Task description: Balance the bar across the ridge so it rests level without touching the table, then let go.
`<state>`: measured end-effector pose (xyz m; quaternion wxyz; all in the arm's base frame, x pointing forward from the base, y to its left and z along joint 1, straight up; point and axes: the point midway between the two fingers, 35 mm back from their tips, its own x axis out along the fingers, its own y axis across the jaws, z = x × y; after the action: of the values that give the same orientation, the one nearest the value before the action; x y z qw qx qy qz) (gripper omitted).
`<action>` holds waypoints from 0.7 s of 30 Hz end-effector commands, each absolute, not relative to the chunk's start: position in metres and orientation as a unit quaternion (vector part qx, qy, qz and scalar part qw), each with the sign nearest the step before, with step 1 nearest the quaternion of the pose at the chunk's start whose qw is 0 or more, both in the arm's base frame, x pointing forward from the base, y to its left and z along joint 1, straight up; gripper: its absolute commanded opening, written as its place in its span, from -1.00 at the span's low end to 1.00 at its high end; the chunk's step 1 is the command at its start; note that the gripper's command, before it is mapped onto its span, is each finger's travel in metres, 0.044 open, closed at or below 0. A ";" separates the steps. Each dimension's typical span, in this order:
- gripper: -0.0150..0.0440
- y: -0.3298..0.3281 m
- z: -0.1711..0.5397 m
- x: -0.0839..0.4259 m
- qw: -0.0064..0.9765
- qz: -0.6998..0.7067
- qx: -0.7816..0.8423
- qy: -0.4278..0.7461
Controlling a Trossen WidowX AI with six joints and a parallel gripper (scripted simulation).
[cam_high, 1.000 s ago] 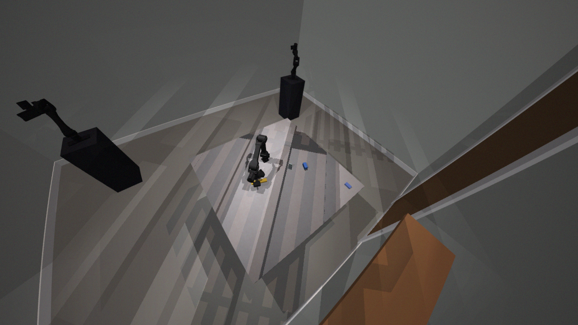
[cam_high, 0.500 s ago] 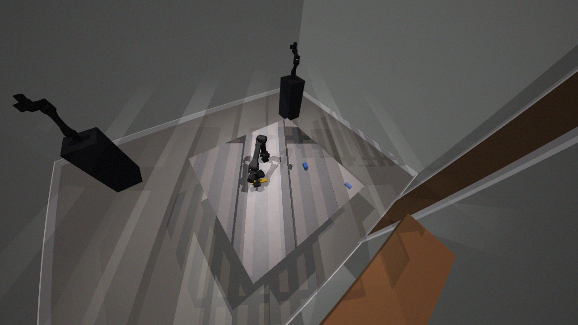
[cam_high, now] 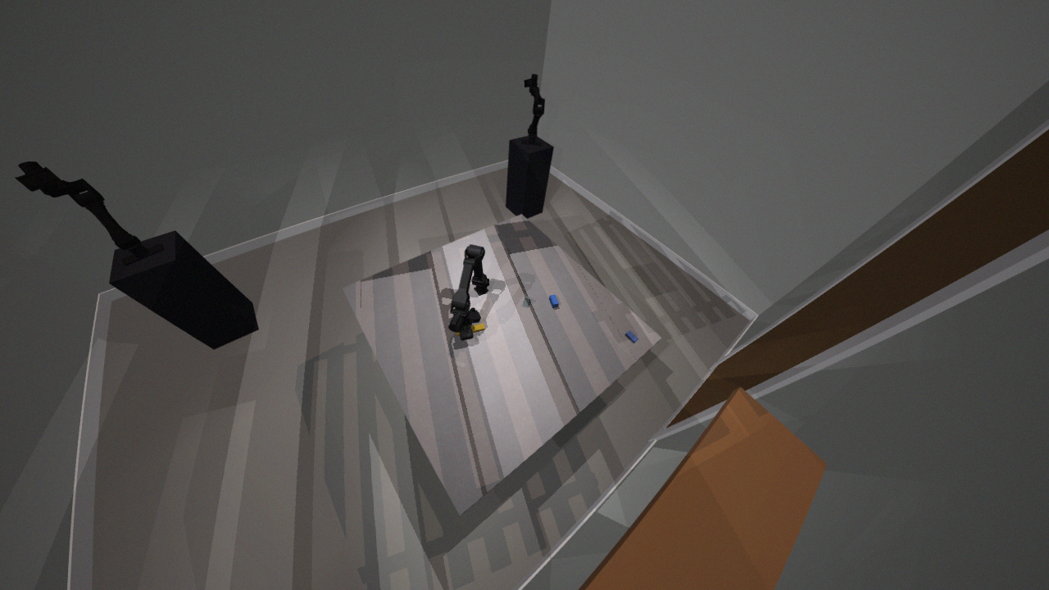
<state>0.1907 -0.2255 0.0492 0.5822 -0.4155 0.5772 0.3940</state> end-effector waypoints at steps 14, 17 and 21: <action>-0.49 -0.229 0.083 0.193 0.581 0.394 -0.416 0.577; -0.49 -0.229 0.090 0.193 0.581 0.395 -0.416 0.578; -0.49 -0.229 0.100 0.193 0.581 0.395 -0.416 0.578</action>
<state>0.1924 -0.2276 0.0870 0.5816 -0.4086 0.5779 0.4011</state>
